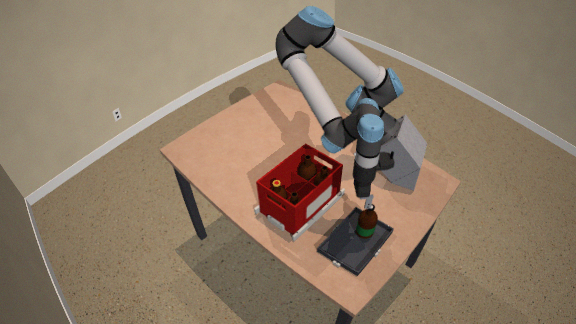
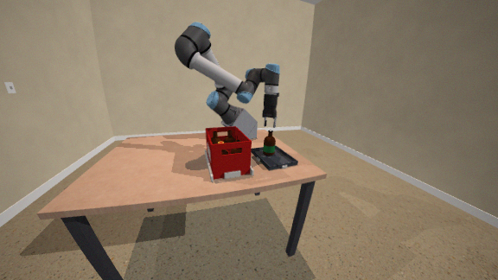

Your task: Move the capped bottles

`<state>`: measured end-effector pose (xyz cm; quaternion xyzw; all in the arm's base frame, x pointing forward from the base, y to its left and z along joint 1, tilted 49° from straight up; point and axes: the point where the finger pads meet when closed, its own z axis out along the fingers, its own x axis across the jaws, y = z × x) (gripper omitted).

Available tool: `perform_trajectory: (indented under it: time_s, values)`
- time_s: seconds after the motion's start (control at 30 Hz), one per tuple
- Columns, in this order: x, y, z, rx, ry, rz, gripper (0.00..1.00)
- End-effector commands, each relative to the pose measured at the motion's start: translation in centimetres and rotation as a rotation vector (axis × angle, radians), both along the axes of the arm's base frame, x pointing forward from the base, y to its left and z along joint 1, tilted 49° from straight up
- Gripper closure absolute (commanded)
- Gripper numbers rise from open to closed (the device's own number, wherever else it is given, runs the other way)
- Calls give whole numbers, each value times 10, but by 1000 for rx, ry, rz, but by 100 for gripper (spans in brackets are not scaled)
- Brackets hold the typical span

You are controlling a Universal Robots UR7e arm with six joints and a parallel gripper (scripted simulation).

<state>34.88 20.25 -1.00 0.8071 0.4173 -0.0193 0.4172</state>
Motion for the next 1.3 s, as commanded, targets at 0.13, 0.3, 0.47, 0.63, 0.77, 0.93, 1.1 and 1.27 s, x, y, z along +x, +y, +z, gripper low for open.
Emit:
perform_trajectory:
  time_s: [0.13,0.3,0.47,0.63,0.77,0.93,1.1,1.27]
  values:
    - [9,-3,12,0,-1,0,0]
    - [19,-7,25,0,-1,0,0]
    - [30,-11,38,0,0,0,0]
    - [38,-14,48,0,0,0,0]
    - [39,-15,48,0,-1,0,0]
    - [49,-19,60,0,-1,0,0]
    - [60,-24,73,0,0,0,0]
    - [60,-25,74,0,-1,0,0]
